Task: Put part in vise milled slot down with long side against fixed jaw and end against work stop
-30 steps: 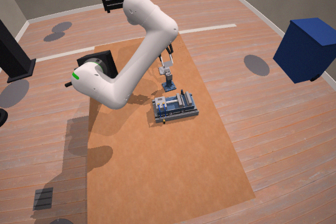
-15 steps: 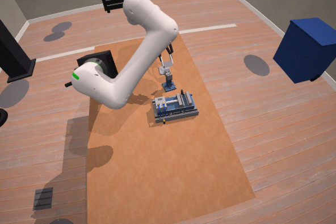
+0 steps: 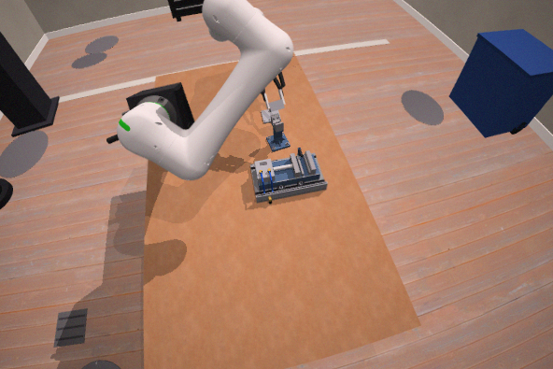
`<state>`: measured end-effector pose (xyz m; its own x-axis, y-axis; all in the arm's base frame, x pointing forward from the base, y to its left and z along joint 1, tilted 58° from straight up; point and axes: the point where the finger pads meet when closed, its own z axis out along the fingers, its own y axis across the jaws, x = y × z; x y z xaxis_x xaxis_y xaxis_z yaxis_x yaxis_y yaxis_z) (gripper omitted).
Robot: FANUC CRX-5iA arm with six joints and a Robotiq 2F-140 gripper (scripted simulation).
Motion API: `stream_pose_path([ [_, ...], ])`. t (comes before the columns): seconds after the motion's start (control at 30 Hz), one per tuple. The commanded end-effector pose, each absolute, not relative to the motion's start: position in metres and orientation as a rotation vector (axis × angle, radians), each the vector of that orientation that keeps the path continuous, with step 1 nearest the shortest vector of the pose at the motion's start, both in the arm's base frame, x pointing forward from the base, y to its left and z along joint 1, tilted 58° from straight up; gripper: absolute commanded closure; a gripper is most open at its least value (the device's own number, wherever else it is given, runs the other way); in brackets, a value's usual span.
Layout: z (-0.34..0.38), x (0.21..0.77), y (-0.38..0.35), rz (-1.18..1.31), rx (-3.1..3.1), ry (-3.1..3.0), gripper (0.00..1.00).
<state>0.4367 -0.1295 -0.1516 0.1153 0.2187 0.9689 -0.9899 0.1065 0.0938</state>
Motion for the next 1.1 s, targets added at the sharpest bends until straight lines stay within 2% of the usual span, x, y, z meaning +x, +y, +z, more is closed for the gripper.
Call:
stream_pose_path([
  [0.0, -0.1517, 0.4368, -0.1293, 1.162, 1.023, -1.011, 1.00],
  [1.07, -0.1532, 0.4364, -0.1319, 1.162, 1.023, -1.011, 1.00],
])
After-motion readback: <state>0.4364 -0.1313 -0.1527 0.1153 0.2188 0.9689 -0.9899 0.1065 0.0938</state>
